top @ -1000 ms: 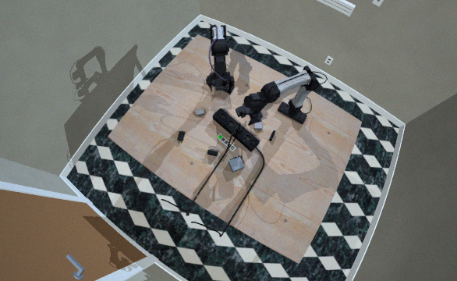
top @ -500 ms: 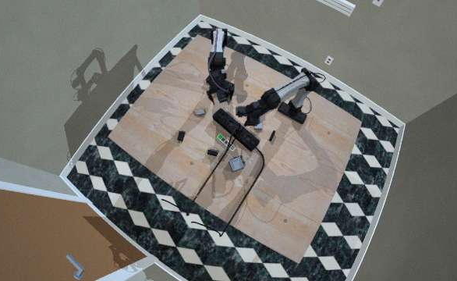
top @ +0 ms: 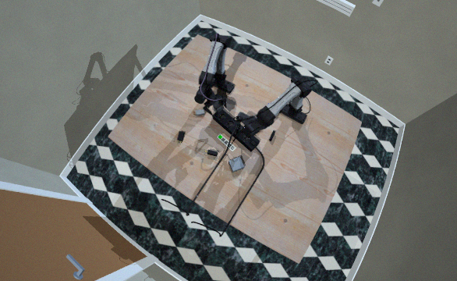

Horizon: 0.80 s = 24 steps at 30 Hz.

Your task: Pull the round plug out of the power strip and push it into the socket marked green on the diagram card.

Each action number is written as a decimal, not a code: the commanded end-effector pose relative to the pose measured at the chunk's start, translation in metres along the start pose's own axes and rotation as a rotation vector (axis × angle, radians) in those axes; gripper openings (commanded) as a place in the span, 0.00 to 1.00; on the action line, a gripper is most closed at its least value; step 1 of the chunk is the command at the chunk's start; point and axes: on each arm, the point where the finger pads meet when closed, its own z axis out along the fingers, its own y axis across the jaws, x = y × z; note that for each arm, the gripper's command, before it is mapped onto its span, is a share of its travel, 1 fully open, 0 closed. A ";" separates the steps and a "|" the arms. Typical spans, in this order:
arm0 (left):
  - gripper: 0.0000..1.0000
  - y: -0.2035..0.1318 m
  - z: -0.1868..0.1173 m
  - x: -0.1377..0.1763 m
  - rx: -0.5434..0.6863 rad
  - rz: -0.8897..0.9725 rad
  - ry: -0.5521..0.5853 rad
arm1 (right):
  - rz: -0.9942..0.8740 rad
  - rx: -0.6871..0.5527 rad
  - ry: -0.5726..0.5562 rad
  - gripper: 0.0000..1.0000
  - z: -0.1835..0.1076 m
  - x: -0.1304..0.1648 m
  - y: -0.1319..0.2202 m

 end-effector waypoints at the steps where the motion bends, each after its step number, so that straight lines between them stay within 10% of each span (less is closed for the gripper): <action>1: 0.63 0.001 -0.005 -0.009 0.058 0.140 -0.025 | -0.192 -0.011 -0.200 1.00 0.007 -0.018 -0.009; 24: 0.63 0.004 0.021 -0.001 0.080 0.143 -0.007 | -0.163 -0.045 -0.223 1.00 0.045 0.018 0.007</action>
